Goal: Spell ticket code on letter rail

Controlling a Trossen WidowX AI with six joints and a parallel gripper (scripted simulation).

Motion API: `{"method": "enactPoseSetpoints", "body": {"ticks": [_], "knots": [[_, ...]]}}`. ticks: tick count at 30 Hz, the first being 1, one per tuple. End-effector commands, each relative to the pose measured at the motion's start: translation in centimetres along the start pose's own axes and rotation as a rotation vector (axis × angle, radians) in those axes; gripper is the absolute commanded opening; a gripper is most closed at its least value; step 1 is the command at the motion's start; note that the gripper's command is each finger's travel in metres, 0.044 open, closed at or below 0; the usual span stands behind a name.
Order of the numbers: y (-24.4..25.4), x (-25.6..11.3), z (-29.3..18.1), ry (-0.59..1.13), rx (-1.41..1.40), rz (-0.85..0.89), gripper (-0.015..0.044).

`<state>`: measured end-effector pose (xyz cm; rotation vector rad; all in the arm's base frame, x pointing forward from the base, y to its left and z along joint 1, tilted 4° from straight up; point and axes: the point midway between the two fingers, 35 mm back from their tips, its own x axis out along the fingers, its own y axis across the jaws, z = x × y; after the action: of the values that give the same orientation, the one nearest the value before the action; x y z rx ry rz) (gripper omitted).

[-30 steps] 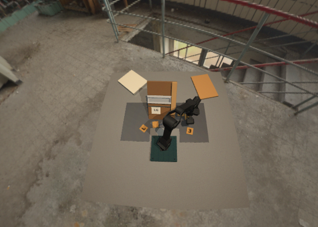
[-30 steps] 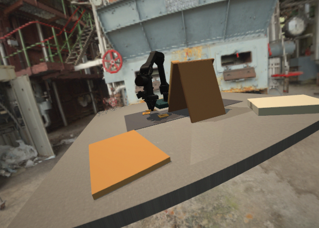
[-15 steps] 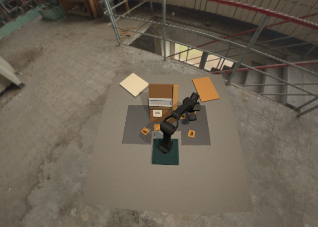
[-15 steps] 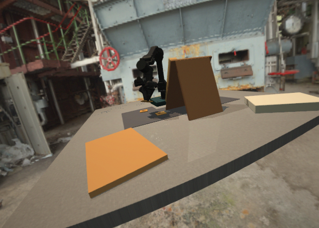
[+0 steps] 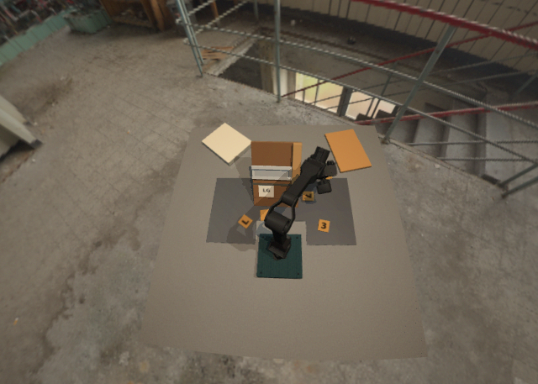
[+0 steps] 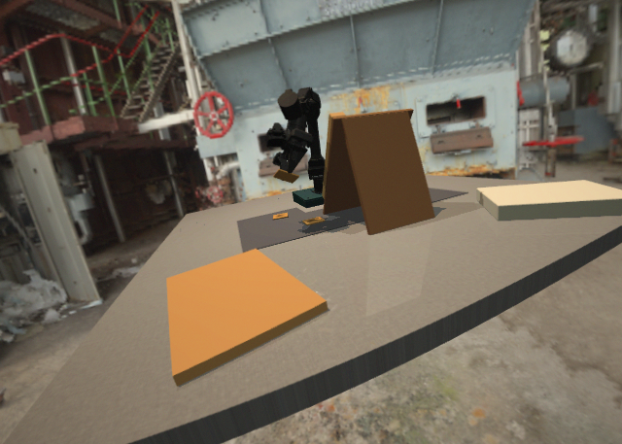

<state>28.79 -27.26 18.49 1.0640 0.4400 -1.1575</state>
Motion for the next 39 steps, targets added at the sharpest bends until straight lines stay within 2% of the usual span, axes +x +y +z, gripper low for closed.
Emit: {"method": "enactPoseSetpoints", "body": {"ticks": [1,22,39], "knots": [[1.9,-1.7,0.7,-0.062,0.009,0.068,0.0000],[8.7,-9.4,1.4,-0.242,0.021,0.349,0.0000],[14.4,-17.8,-1.7,-0.318,-0.049,0.619,0.0000]]}}
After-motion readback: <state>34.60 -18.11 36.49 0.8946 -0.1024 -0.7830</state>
